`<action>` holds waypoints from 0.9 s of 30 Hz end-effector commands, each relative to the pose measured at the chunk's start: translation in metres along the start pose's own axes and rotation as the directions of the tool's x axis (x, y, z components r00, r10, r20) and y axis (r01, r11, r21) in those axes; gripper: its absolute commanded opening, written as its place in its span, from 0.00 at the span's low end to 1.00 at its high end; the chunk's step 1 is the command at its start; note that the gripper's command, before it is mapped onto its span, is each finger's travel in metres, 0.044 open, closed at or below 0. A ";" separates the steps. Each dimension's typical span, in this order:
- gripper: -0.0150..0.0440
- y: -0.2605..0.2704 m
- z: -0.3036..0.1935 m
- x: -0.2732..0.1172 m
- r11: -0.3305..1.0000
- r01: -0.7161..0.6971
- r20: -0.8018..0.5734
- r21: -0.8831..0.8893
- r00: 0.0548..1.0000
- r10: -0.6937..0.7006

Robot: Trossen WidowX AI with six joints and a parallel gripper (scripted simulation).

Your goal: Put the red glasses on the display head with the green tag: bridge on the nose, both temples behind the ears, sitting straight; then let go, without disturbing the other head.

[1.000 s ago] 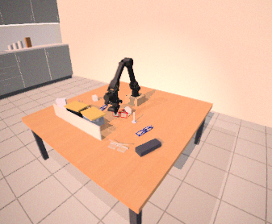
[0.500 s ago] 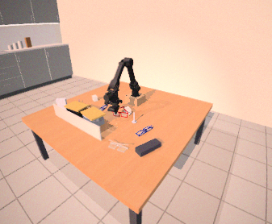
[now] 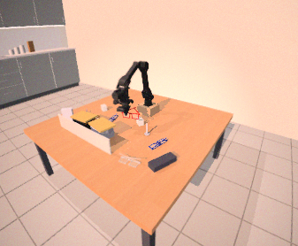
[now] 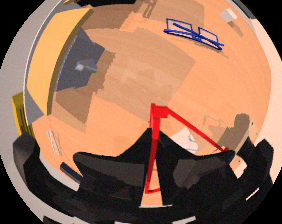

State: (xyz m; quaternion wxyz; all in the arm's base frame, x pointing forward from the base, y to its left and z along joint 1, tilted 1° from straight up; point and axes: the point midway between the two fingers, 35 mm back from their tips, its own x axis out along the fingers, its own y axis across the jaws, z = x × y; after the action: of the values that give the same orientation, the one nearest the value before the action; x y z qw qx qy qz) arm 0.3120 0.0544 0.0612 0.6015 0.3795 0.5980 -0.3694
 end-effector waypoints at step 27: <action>0.25 0.057 -0.088 -0.020 0.910 -0.002 -0.011 0.415 1.000 0.007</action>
State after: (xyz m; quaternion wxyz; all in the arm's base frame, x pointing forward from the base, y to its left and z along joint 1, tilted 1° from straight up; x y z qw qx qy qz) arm 0.3246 0.1441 0.0847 0.5203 0.4907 0.5178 -0.4694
